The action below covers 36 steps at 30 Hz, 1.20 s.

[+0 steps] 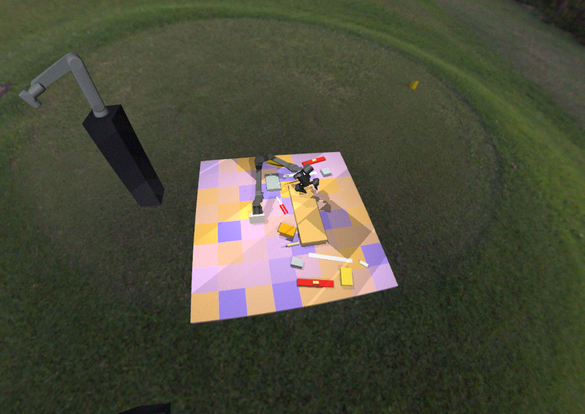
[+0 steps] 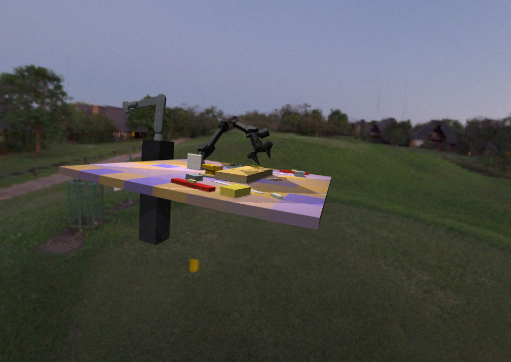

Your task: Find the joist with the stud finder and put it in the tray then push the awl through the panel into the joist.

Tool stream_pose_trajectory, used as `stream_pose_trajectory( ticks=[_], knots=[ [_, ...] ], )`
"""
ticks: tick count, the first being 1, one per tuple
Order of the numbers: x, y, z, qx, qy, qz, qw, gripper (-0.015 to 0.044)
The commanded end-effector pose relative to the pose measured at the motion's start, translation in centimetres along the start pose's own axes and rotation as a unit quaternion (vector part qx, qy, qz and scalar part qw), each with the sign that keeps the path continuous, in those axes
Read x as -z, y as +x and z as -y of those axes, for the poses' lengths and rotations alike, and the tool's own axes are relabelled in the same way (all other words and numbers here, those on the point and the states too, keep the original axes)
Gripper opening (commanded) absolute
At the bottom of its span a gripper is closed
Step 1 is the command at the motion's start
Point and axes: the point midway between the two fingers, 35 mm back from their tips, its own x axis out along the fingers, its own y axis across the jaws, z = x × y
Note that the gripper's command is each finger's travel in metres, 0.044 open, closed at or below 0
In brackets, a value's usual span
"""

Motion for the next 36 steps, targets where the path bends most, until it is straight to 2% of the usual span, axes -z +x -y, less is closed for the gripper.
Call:
stream_pose_trajectory(
  ticks=[1,6,11,14,20,36],
  knots=[
    [7.3,0.1,0.6,-0.014,0.131,-0.058,0.99,0.044],
    [15.5,-1.0,0.1,-0.025,0.295,-0.11,0.949,0.044],
    [23.2,-2.9,-2.1,-0.038,0.468,-0.146,0.871,0.044],
    [27.2,-4.3,-4.4,-0.047,0.573,-0.158,0.803,0.044],
    [32.8,-6.9,-10.1,-0.073,0.758,-0.154,0.63,0.044],
    [33.0,-7.2,-10.6,-0.075,0.766,-0.153,0.62,0.044]
  ],
)
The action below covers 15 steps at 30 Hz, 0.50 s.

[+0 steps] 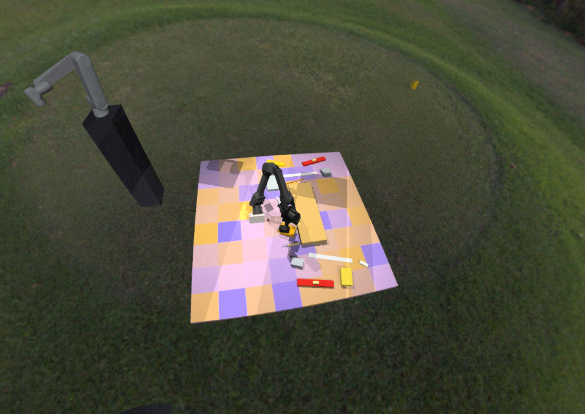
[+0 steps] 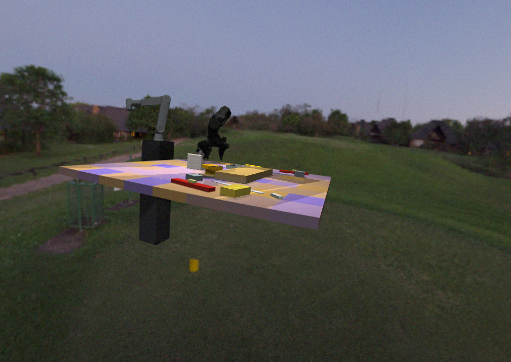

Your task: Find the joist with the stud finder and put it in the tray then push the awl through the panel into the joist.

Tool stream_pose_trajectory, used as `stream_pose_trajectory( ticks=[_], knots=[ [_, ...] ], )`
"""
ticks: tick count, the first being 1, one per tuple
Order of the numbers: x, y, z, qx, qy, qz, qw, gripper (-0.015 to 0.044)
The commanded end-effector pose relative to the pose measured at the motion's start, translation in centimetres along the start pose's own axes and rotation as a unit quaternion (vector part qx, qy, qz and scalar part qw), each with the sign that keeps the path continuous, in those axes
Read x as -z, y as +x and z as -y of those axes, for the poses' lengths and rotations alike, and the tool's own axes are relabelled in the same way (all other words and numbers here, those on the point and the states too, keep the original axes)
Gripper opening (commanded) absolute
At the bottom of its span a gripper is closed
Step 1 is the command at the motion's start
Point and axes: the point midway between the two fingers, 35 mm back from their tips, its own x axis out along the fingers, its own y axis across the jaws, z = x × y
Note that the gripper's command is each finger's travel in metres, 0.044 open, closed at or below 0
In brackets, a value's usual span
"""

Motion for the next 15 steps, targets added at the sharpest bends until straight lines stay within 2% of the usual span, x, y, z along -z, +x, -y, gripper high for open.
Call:
stream_pose_trajectory(
  ticks=[1,15],
  knots=[
    [0.5,0.0,0.1,-0.003,0.006,-0.002,1.0,0.044],
    [1.2,1.2,0.2,-0.003,0.007,-0.002,1.0,0.044]
  ],
)
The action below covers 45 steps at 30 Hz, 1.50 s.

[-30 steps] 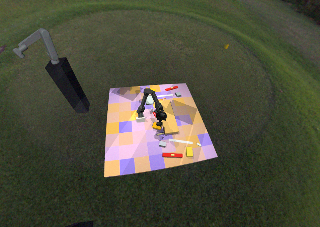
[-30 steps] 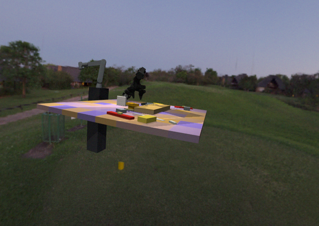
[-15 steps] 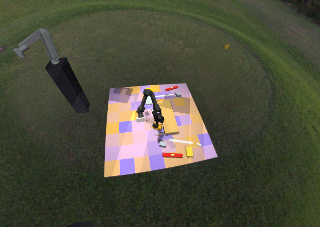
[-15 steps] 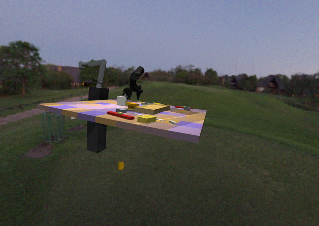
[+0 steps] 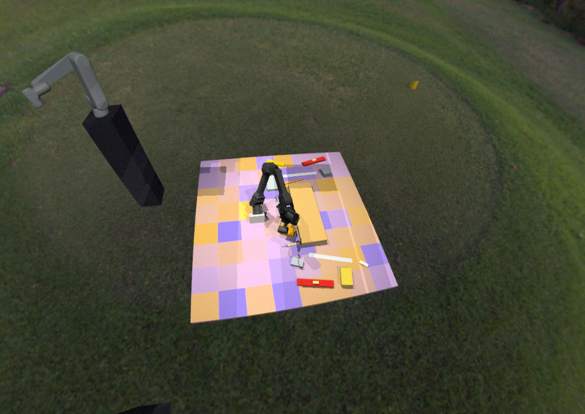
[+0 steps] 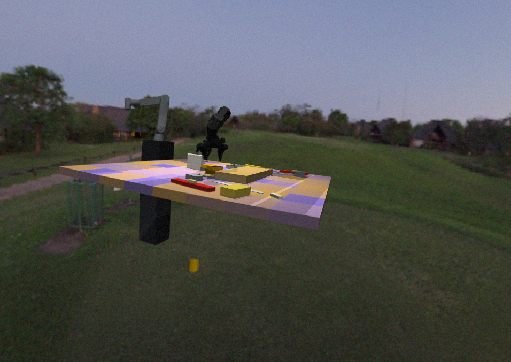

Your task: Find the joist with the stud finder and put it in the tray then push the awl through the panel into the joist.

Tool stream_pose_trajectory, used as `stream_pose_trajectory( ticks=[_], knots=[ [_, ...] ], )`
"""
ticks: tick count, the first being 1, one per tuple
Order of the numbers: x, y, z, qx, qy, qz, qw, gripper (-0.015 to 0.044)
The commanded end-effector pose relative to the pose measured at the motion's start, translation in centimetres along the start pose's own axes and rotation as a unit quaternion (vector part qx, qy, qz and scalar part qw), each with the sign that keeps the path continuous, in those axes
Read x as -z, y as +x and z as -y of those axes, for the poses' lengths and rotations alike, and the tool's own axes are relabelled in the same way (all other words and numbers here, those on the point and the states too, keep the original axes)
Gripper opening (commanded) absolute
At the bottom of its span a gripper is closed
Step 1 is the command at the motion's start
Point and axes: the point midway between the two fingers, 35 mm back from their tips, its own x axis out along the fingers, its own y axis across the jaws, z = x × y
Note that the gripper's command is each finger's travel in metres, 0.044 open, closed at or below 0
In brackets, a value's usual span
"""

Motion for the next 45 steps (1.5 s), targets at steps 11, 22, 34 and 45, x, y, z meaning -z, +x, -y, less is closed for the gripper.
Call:
stream_pose_trajectory(
  ticks=[11,22,34,45],
  knots=[
    [0.9,2.5,-0.1,-0.002,0.004,-0.004,1.0,0.044],
    [1.5,4.1,-0.2,-0.003,0.004,-0.004,1.0,0.044],
    [1.6,4.2,-0.2,-0.003,0.004,-0.004,1.0,0.0341],
    [1.4,3.8,-0.2,-0.003,0.004,-0.004,1.0,0.017]
  ],
)
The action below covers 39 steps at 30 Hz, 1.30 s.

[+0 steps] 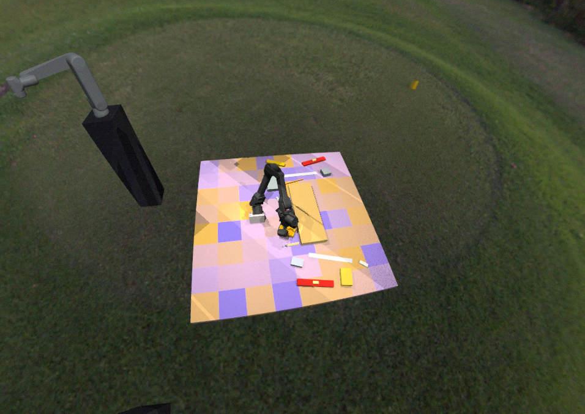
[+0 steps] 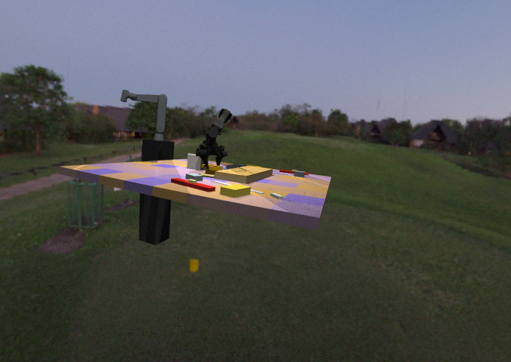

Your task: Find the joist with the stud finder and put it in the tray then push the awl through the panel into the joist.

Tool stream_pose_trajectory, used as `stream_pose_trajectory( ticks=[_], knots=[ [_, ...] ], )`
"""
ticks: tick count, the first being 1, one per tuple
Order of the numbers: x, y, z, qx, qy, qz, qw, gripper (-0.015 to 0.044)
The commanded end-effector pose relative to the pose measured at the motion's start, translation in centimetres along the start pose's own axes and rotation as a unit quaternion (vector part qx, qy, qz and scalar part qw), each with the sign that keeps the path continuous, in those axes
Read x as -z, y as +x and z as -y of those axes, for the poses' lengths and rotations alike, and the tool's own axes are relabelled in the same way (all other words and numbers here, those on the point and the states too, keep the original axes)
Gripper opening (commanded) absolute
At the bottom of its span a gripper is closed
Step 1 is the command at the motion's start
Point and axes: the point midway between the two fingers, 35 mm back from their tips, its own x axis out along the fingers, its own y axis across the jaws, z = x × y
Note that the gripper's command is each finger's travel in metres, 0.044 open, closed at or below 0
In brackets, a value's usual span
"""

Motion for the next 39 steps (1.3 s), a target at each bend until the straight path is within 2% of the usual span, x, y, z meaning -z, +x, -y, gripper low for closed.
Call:
stream_pose_trajectory(
  ticks=[1,6,7,23,33,39],
  knots=[
    [-0.1,-0.4,0.0,0.001,0.002,-0.002,1.0,0.0143],
    [-0.4,-1.3,0.1,0.002,0.002,-0.002,1.0,0.0012],
    [-0.4,-1.4,0.1,0.002,0.002,-0.002,1.0,0.0],
    [-0.9,-3.3,0.1,0.002,0.002,-0.002,1.0,0.0],
    [-0.9,-3.4,4.0,0.004,0.002,-0.001,1.0,0.0],
    [-0.8,-3.4,4.2,0.004,0.002,-0.001,1.0,0.0]
  ],
)
